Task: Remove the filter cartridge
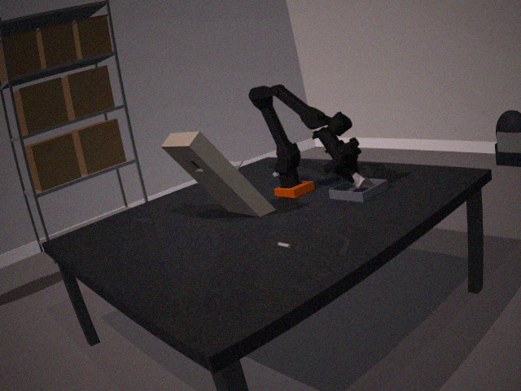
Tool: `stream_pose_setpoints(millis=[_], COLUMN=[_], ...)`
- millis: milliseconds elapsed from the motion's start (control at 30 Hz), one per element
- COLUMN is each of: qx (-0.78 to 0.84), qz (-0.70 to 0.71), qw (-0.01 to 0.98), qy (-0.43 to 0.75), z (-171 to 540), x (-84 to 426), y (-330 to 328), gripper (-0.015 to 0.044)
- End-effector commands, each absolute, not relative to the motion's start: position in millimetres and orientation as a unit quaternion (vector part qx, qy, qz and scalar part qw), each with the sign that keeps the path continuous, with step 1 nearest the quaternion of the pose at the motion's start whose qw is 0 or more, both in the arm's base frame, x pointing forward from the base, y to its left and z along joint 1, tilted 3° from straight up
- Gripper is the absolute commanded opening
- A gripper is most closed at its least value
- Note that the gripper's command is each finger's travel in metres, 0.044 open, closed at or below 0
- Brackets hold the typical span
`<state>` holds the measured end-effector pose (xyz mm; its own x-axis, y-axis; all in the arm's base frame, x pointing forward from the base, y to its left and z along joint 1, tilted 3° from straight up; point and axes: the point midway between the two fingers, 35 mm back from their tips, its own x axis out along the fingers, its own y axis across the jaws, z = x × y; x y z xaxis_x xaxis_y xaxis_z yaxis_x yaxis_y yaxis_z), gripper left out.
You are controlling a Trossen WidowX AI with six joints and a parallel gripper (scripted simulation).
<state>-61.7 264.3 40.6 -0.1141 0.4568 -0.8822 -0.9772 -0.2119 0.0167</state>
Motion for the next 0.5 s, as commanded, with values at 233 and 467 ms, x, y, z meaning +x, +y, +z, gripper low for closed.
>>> stream_pose_setpoints(millis=[233, 467], qx=[-0.396, -0.396], qz=[0.670, 0.670], qw=[0.535, 0.535], qy=[0.329, 0.329], z=[41.3, 41.3], x=[-61.7, -61.7], y=[264.4, 264.4], gripper=[0.0263, 0.0440])
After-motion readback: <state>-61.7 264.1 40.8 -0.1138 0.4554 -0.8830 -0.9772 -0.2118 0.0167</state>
